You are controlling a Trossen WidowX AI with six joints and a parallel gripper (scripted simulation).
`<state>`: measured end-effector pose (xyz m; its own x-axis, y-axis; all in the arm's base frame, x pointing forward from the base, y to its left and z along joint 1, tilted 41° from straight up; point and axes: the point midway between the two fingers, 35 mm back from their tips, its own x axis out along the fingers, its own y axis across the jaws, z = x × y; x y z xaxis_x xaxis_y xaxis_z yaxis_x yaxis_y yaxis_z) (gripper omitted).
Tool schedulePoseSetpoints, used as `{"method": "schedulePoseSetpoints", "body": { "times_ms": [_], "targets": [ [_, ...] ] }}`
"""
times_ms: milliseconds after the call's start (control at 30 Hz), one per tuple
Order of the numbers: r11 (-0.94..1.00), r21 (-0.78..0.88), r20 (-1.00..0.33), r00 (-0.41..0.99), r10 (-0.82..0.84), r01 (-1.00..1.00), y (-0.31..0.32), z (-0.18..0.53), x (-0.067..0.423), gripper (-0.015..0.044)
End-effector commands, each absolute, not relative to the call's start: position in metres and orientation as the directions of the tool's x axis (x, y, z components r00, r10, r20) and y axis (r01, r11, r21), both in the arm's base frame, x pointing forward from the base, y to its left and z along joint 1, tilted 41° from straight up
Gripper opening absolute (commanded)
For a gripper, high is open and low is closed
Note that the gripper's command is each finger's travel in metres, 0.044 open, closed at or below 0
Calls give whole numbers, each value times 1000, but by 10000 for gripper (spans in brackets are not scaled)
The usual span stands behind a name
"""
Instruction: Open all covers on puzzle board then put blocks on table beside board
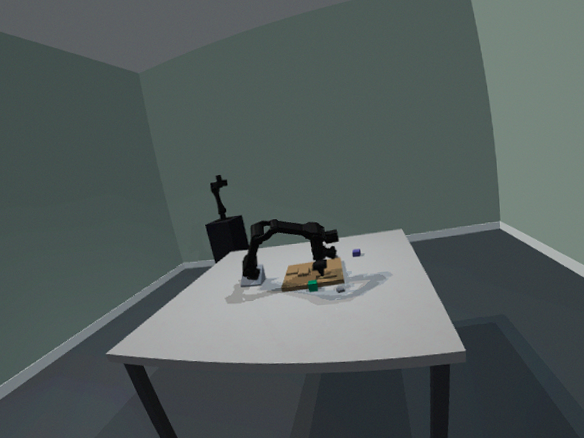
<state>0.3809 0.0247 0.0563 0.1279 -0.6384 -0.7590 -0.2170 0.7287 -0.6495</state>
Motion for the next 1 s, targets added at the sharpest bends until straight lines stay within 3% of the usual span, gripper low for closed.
{"method": "schedulePoseSetpoints", "body": {
  "times_ms": [0, 967],
  "targets": [
    [724, -652, -756, 126, -642, -223, 26, 54, 387, 0],
    [725, -652, -757, 127, -641, -223, 37, 59, 406, 0]
  ]
}}
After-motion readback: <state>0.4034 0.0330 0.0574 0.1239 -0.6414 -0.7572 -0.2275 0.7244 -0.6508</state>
